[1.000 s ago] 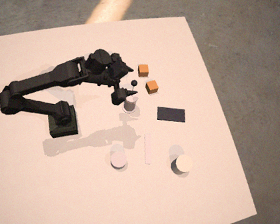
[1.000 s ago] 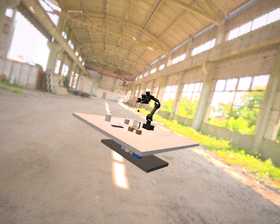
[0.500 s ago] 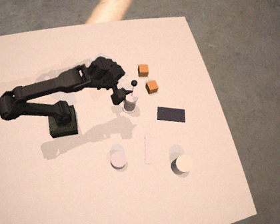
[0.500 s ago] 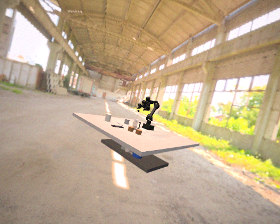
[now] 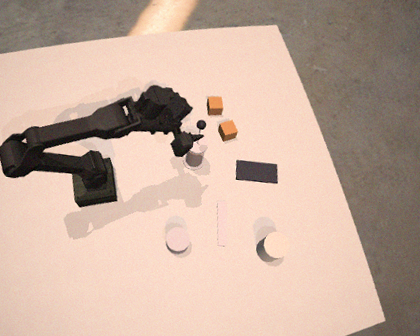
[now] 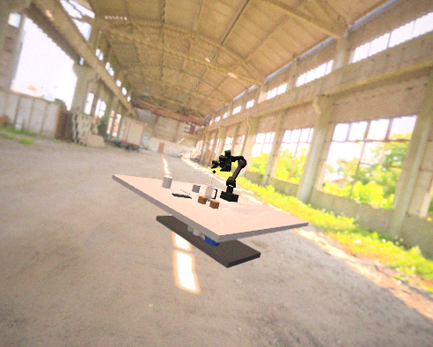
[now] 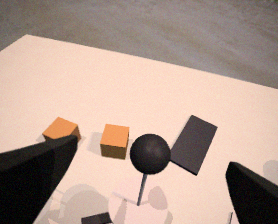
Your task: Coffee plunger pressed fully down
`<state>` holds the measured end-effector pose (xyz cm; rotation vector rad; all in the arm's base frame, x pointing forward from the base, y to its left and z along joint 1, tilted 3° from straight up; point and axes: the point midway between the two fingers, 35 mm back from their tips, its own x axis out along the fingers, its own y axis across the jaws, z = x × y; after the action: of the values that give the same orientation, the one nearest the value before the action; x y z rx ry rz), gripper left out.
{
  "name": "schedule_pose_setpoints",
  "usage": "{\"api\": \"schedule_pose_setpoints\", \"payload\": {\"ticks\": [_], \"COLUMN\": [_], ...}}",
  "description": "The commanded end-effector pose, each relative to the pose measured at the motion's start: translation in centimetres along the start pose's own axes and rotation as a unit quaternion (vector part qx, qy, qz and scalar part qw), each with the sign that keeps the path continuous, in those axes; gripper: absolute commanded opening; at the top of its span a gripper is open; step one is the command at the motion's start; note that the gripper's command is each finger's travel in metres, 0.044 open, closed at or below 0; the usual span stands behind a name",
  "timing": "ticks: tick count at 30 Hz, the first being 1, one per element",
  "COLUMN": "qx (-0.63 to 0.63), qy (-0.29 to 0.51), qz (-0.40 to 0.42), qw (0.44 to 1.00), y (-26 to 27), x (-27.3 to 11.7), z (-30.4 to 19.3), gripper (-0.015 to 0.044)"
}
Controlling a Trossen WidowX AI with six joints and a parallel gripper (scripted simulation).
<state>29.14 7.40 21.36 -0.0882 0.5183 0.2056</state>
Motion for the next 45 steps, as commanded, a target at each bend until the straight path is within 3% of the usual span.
{"api": "schedule_pose_setpoints", "payload": {"ticks": [1, 14, 26, 45], "qx": [-0.003, -0.003, -0.003, -0.003], "qy": [0.006, 0.005, 0.005, 0.005], "qz": [0.0, 0.0, 0.0, 0.0], "qw": [1.0, 1.0, 1.0, 1.0], "y": [0.0, 0.0, 0.0, 0.0], "x": [0.8, 2.6, 2.6, 3.5], "z": [-0.4, -0.6, -0.6, -1.5], "gripper": [0.044, 0.044, 0.0125, 0.0112]}}
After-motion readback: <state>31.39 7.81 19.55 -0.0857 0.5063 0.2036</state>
